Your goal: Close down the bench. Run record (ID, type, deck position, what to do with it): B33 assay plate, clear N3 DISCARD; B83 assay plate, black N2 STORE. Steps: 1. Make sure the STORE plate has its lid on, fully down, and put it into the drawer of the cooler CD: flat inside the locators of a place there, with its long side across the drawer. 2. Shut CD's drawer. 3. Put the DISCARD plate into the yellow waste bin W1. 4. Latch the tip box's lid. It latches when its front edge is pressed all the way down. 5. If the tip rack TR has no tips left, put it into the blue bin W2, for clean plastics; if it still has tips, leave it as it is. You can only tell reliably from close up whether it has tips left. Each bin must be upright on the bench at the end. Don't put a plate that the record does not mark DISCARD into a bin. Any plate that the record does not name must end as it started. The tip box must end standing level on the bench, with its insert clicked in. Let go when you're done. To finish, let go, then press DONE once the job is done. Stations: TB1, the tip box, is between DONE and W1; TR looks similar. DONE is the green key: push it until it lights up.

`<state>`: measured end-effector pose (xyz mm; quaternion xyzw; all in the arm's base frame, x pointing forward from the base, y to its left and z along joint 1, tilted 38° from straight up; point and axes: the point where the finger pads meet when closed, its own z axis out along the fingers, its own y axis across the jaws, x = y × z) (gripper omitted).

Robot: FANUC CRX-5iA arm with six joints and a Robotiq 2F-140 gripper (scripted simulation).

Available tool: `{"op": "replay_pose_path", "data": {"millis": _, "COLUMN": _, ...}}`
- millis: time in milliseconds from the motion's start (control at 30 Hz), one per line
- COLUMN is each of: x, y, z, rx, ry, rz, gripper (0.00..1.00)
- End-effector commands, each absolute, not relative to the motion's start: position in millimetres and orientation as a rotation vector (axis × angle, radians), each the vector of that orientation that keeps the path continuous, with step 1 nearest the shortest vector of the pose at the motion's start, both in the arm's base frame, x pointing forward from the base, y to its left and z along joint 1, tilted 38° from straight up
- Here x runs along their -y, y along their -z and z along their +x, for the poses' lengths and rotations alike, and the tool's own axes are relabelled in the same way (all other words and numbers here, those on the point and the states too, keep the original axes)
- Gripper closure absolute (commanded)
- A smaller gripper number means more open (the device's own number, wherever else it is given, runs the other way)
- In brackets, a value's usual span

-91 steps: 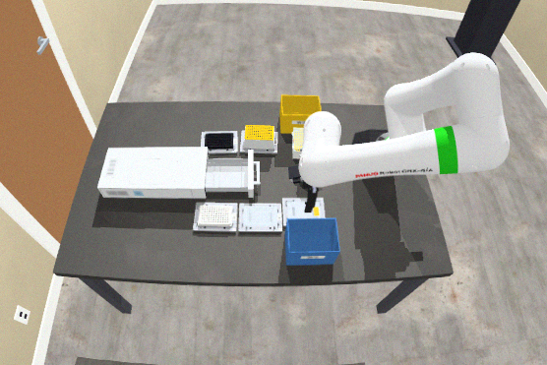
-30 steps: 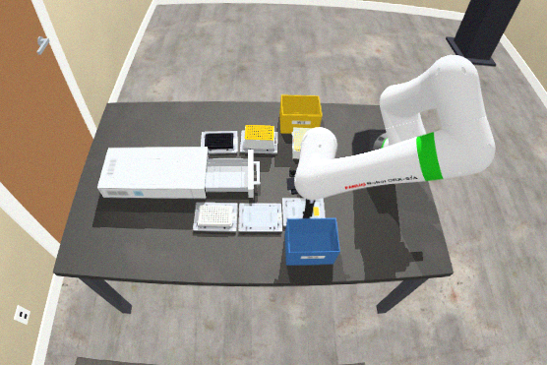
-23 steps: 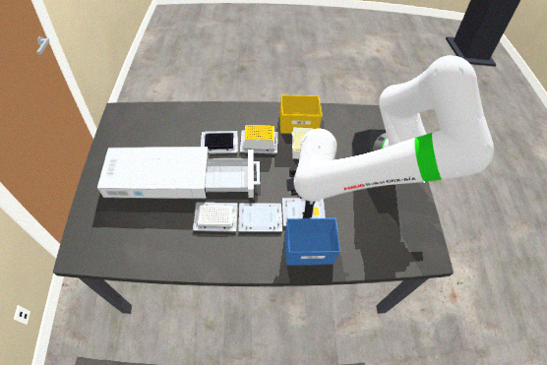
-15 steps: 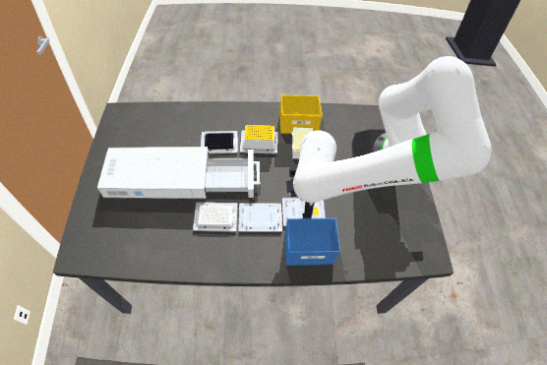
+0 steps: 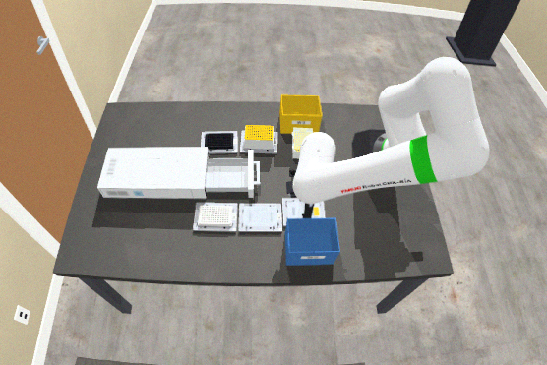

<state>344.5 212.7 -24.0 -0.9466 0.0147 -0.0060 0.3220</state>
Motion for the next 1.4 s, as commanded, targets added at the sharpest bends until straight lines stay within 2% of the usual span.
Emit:
{"op": "replay_pose_path", "data": {"millis": 0, "x": -212.3, "y": 23.5, "z": 345.0, "rx": -0.039, "ry": 0.017, "rz": -2.486, "gripper": 0.32}}
{"op": "replay_pose_path", "data": {"millis": 733, "x": -211.5, "y": 22.5, "z": 345.0, "rx": -0.039, "ry": 0.017, "rz": -2.486, "gripper": 0.41}}
{"op": "replay_pose_path", "data": {"millis": 767, "x": -211.4, "y": 22.4, "z": 344.9, "rx": -0.039, "ry": 0.017, "rz": -2.486, "gripper": 0.90}}
{"op": "replay_pose_path", "data": {"millis": 1367, "x": -210.8, "y": 21.6, "z": 344.9, "rx": -0.039, "ry": 0.017, "rz": -2.486, "gripper": 0.90}}
